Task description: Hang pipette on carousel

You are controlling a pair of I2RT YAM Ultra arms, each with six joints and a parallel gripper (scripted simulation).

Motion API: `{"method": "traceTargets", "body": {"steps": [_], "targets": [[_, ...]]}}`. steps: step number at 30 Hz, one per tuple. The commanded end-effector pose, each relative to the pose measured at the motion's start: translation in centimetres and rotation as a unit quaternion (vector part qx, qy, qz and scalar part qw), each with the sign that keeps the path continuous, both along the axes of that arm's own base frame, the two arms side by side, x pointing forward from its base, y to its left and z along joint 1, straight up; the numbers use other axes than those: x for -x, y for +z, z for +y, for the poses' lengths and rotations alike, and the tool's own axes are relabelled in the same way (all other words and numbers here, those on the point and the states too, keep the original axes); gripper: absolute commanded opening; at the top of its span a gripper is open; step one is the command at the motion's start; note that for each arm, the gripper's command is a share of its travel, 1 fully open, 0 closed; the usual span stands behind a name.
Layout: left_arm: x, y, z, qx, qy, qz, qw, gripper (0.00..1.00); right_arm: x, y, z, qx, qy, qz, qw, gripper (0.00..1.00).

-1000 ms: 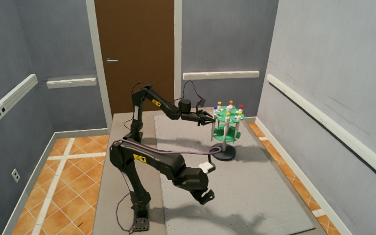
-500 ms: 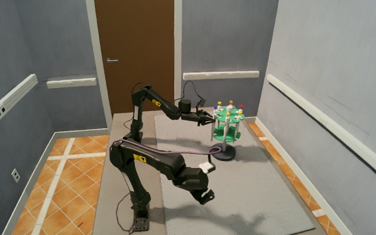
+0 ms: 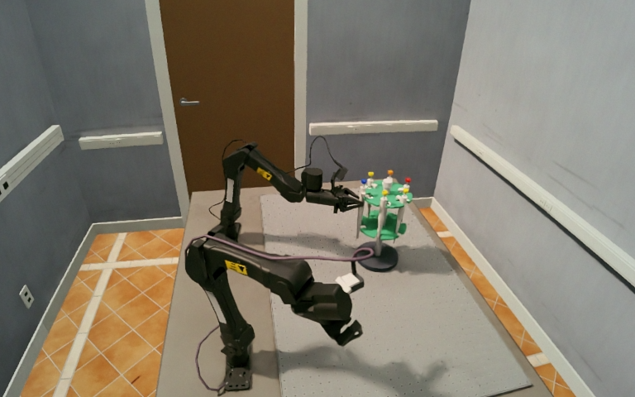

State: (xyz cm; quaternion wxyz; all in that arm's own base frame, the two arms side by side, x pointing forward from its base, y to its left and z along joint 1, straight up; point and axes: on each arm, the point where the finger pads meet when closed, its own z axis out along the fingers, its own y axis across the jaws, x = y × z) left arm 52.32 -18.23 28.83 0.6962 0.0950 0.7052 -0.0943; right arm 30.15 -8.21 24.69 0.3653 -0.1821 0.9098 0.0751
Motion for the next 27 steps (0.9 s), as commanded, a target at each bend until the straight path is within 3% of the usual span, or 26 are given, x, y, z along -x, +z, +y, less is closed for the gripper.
{"method": "traceTargets", "body": {"steps": [1,7,9,24,27], "targets": [[0.4,3.3,-0.1,0.009,-0.005,-0.032,0.999,0.12,-0.4,0.6,-0.3,0.0,0.001,-0.015,1.0,1.0],[0.4,3.3,-0.1,0.009,-0.005,-0.032,0.999,0.12,-0.4,0.6,-0.3,0.0,0.001,-0.015,1.0,1.0],[-0.8,1.1,0.2,0.0,-0.001,-0.01,1.0,0.12,-0.4,0.6,-0.3,0.0,0.001,-0.015,1.0,1.0],[-2.4,1.3,0.5,0.0,-0.001,-0.01,1.0,0.12,-0.4,0.6,-0.3,0.0,0.001,-0.015,1.0,1.0],[-1.8,2.9,0.1,0.006,-0.005,-0.027,1.0,0.12,-0.4,0.6,-0.3,0.0,0.001,-0.015,1.0,1.0]]}}
